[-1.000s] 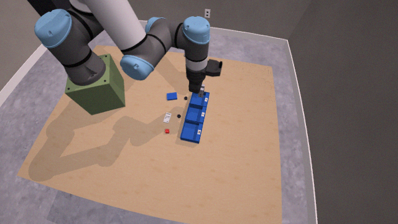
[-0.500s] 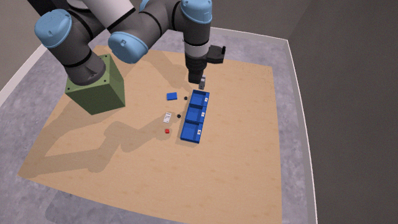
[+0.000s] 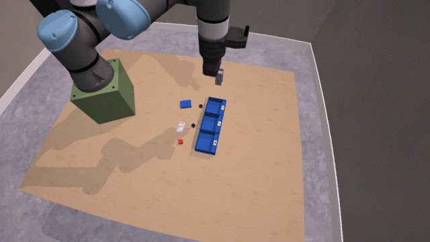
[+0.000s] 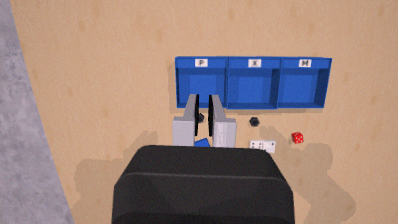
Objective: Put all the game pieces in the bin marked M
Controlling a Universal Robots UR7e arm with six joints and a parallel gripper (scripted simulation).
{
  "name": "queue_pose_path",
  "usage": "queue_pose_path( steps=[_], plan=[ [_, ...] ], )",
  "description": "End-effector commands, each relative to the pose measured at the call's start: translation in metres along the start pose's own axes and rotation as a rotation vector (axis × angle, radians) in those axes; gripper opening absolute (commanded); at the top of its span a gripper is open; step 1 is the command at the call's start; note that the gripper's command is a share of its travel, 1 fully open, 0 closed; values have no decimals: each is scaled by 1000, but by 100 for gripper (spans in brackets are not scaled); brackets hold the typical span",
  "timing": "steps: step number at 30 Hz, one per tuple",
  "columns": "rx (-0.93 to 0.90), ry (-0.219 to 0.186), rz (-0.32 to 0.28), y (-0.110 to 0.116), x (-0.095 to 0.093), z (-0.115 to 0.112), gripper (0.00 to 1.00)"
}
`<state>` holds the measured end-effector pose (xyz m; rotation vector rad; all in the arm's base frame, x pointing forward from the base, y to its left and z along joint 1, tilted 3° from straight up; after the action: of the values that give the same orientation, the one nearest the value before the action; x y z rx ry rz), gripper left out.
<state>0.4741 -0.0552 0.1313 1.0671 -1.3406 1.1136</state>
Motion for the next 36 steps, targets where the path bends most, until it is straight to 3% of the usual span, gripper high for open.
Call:
queue_pose_path(
  steps=[1, 2, 6, 8, 9, 23, 25, 32, 36],
  plan=[
    [0, -1, -2, 0, 1, 0, 31],
    [-50, 0, -2, 5, -4, 4, 79],
    [-203, 0, -1, 27, -24, 20, 79],
    [-203, 0, -1, 27, -24, 20, 79],
    [-292, 0, -2, 32, -29, 24, 79],
    [-698, -2, -14, 107, -98, 80, 79],
    [-698, -2, -14, 107, -98, 80, 79],
    [-952, -2, -23, 144, -133, 108, 79],
    [-1074, -2, -31, 143, -133, 109, 79]
  ],
)
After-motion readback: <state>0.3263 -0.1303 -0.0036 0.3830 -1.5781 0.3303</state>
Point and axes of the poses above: the point where the finger pads meet when closed, its own x axis back along the fingers, its own z axis across the jaws, y = z × x, the point moved 8 cm from there along x, back along the fingers, and after that the axes turned 6 degrees about x, right-handed, at the moved point
